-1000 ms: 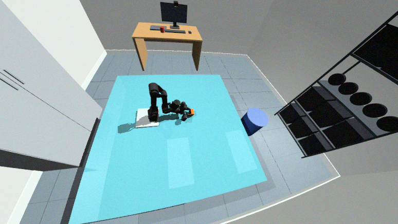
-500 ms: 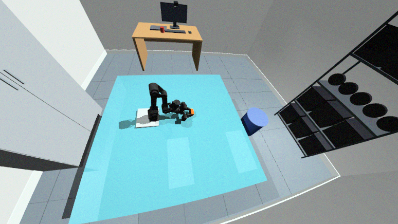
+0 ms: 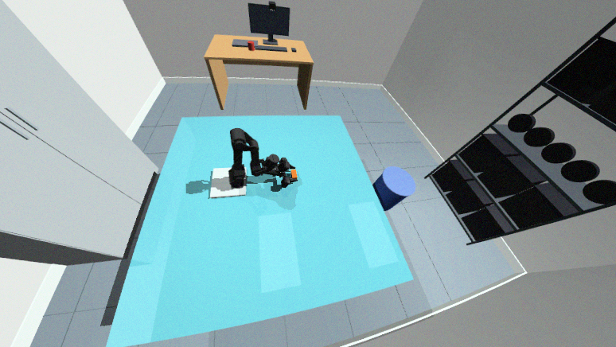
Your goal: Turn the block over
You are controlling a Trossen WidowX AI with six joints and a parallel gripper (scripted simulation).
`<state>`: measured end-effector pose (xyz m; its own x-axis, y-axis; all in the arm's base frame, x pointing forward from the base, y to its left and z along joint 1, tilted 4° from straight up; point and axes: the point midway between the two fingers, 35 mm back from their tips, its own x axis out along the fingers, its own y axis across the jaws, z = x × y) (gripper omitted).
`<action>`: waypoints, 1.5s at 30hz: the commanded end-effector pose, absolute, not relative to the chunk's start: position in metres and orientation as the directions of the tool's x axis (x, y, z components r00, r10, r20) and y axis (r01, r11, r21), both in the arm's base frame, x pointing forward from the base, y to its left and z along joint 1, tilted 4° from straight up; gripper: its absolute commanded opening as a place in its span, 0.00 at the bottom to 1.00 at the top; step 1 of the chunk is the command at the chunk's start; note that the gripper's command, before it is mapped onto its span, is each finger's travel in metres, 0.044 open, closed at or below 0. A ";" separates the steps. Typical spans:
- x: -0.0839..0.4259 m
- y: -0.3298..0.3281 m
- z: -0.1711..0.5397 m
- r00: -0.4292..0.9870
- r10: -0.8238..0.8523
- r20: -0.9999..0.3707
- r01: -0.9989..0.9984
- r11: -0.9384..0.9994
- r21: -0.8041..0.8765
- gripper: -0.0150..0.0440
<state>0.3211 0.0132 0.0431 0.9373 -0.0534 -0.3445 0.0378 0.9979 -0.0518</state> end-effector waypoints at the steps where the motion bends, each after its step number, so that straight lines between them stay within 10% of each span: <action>1: 0.321 0.013 0.043 0.937 -0.056 -0.345 0.039 0.998 -0.058 1.00; 27: 0.322 0.013 0.043 0.935 -0.056 -0.350 0.038 0.998 -0.058 1.00; 45: 0.312 0.018 0.108 0.685 -0.064 -0.726 0.041 0.998 -0.050 1.00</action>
<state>0.3381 0.0183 0.0552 0.8126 -0.0607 -0.5796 0.0268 0.9974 -0.0669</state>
